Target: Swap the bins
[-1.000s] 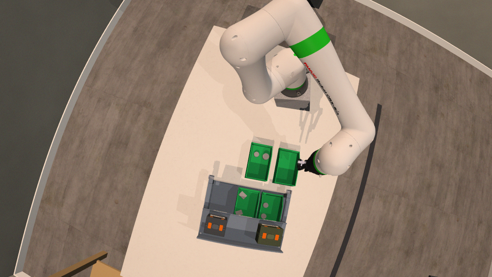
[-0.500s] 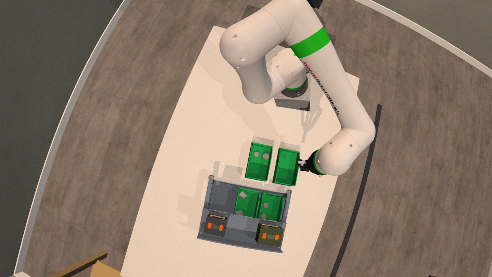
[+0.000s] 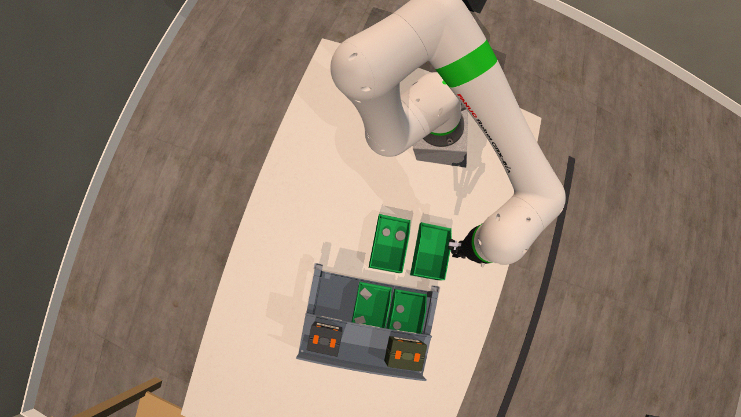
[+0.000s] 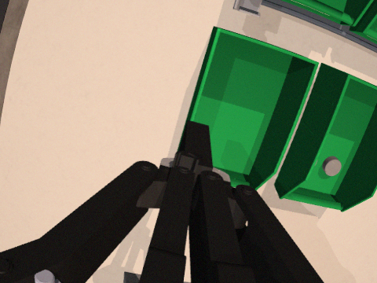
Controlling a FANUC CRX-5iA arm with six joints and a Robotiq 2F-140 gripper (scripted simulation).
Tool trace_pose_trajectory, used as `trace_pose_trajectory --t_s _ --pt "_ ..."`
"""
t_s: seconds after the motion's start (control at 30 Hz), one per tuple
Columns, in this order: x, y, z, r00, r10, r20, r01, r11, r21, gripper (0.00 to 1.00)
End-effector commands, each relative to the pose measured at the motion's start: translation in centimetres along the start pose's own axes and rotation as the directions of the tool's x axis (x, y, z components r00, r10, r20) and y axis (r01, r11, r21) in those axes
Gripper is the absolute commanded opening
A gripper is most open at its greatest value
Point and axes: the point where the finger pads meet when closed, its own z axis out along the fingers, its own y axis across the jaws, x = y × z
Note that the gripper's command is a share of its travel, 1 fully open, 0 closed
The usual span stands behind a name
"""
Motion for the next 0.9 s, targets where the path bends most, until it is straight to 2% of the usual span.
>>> trace_pose_trajectory --t_s 0.0,0.07,0.1,0.17,0.23,0.27,0.3,0.33,0.53,0.57,0.87 --pt "0.2 1.0 -0.2 1.000 0.000 -0.001 0.000 1.000 0.001 0.10" --pt "0.2 1.0 -0.2 1.000 0.000 -0.001 0.000 1.000 0.001 0.10" --pt "0.4 2.8 -0.3 1.000 0.000 -0.001 0.000 1.000 0.002 0.10" --pt "0.5 8.3 -0.8 1.000 0.000 -0.002 0.000 1.000 0.002 0.10" --pt "0.5 8.3 -0.8 1.000 0.000 -0.002 0.000 1.000 0.002 0.10" --pt "0.3 10.8 -0.9 1.000 0.000 -0.002 0.000 1.000 0.002 0.10" --pt "0.3 10.8 -0.9 1.000 0.000 -0.002 0.000 1.000 0.002 0.10" --pt "0.1 12.6 -1.0 1.000 0.000 -0.002 0.000 1.000 0.000 0.10" --pt "-0.1 13.6 -1.1 1.000 0.000 -0.002 0.000 1.000 0.000 0.10" --pt "-0.1 13.6 -1.1 1.000 0.000 -0.002 0.000 1.000 0.000 0.24" --pt "-0.1 13.6 -1.1 1.000 0.000 -0.002 0.000 1.000 0.000 0.24"
